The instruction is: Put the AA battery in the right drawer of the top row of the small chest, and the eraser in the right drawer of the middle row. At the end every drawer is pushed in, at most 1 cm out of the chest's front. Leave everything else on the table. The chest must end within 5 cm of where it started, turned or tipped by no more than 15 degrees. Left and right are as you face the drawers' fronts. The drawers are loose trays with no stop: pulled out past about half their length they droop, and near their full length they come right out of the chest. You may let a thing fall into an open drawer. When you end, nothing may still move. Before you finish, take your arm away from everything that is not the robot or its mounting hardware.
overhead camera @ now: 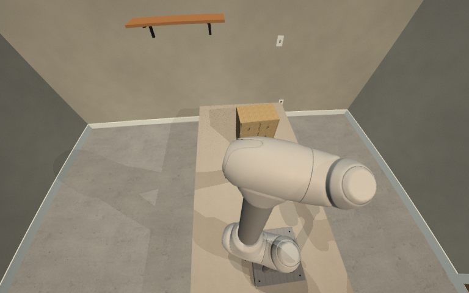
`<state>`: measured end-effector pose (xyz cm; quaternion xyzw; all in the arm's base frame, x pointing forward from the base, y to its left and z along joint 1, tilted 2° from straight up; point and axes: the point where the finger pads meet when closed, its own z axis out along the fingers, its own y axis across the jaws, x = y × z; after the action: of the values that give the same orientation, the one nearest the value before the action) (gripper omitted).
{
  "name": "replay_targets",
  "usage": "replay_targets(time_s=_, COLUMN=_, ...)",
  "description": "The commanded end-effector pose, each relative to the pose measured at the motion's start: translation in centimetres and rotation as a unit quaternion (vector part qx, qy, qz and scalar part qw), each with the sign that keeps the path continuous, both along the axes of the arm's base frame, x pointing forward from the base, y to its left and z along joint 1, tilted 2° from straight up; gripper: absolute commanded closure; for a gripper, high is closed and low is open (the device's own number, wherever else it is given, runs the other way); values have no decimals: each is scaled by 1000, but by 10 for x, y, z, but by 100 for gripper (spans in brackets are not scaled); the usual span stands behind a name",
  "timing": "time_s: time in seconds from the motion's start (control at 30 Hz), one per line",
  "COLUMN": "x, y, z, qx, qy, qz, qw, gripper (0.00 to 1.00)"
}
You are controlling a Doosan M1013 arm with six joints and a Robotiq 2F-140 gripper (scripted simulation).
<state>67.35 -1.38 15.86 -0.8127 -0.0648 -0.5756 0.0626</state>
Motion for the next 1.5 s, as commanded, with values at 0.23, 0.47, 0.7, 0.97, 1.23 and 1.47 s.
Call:
replay_targets(time_s=0.23, x=0, y=0, z=0, qx=0, qy=0, qz=0, qw=1000, gripper=80)
replay_targets(time_s=0.47, x=0, y=0, z=0, qx=0, qy=0, qz=0, qw=1000, gripper=80)
replay_targets(time_s=0.7, x=1, y=0, z=0, qx=0, qy=0, qz=0, qw=1000, gripper=80)
replay_targets(time_s=0.97, x=13, y=2, z=-4, qx=0, qy=0, qz=0, qw=1000, gripper=80)
replay_targets(time_s=1.23, x=31, y=6, z=-9, qx=0, qy=0, qz=0, qw=1000, gripper=80)
replay_targets(time_s=1.47, x=53, y=10, z=-16, qx=0, qy=0, qz=0, qw=1000, gripper=80)
